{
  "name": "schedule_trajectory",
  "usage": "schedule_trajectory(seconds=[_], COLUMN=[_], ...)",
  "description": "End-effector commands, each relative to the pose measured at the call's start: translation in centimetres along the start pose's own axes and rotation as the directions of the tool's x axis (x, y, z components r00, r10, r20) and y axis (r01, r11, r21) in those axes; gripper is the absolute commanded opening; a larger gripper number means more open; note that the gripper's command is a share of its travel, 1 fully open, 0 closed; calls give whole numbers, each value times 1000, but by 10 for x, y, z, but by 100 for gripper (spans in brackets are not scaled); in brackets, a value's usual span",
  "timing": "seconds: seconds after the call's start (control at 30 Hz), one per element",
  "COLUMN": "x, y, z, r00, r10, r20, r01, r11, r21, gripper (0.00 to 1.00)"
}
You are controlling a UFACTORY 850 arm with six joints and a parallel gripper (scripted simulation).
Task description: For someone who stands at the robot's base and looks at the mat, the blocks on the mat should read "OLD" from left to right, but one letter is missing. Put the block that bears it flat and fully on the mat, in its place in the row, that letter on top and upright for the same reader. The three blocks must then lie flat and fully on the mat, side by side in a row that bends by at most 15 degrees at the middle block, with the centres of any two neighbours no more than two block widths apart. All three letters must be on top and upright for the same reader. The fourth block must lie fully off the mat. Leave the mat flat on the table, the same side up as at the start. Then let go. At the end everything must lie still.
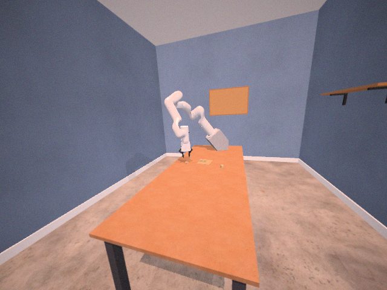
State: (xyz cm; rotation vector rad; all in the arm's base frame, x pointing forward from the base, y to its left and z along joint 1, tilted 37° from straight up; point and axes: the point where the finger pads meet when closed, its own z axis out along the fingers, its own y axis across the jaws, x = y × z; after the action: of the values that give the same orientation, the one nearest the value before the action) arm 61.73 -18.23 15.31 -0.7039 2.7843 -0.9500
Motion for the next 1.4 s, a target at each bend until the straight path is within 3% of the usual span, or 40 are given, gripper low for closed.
schedule_trajectory(seconds=[0.0, 0.7, 1.37], x=[-1, -1, -1], y=[-1, -1, -1], z=[4, 32, 45], r00=[1000, 1000, 1000], r10=[0, 0, 0], r20=[1, 1, 1], r01=[0, 0, 0], r11=[1000, 1000, 1000], r21=[1, 1, 1], gripper=[63, 63, 63])
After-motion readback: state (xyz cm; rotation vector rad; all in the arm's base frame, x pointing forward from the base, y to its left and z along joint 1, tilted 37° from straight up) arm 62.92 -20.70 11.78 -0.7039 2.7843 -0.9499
